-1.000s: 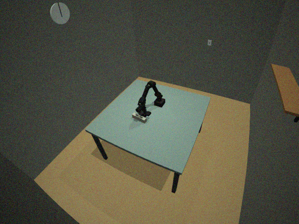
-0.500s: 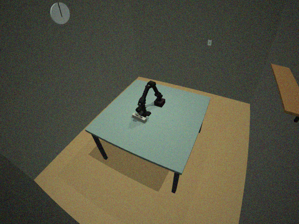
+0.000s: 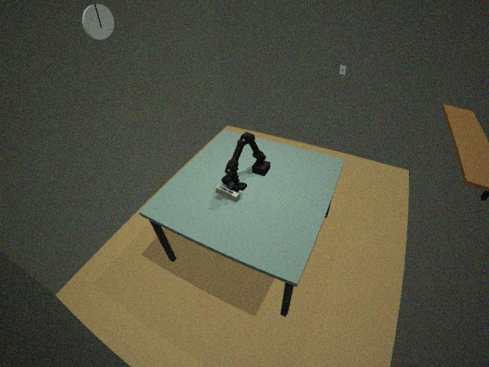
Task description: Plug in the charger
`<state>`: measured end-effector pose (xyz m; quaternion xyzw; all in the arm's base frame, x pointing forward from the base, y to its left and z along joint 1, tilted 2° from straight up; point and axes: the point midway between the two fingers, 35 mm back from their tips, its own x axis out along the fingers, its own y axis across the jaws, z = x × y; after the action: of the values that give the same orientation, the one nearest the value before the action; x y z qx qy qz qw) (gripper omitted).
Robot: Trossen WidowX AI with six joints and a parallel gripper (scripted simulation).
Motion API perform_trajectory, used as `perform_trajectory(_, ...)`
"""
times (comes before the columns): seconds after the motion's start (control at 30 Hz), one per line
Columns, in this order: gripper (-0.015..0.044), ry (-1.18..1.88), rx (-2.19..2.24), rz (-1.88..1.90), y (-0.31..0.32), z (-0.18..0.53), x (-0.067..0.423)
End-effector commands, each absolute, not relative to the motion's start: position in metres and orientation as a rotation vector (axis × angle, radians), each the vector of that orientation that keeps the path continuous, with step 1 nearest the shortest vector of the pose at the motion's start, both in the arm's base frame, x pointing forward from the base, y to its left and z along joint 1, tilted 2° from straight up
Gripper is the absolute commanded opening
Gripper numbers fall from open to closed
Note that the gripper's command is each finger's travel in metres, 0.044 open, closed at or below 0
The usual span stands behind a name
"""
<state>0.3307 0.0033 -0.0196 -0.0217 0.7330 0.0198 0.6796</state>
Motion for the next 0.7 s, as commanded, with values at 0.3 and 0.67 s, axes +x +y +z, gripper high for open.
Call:
perform_trajectory(0.3, 0.0, 1.643, -0.041, 0.043, 0.004, -0.0185, 0.3334)
perform_trajectory(0.67, 0.0, 1.643, -0.041, 0.043, 0.0041, -0.0184, 0.3344)
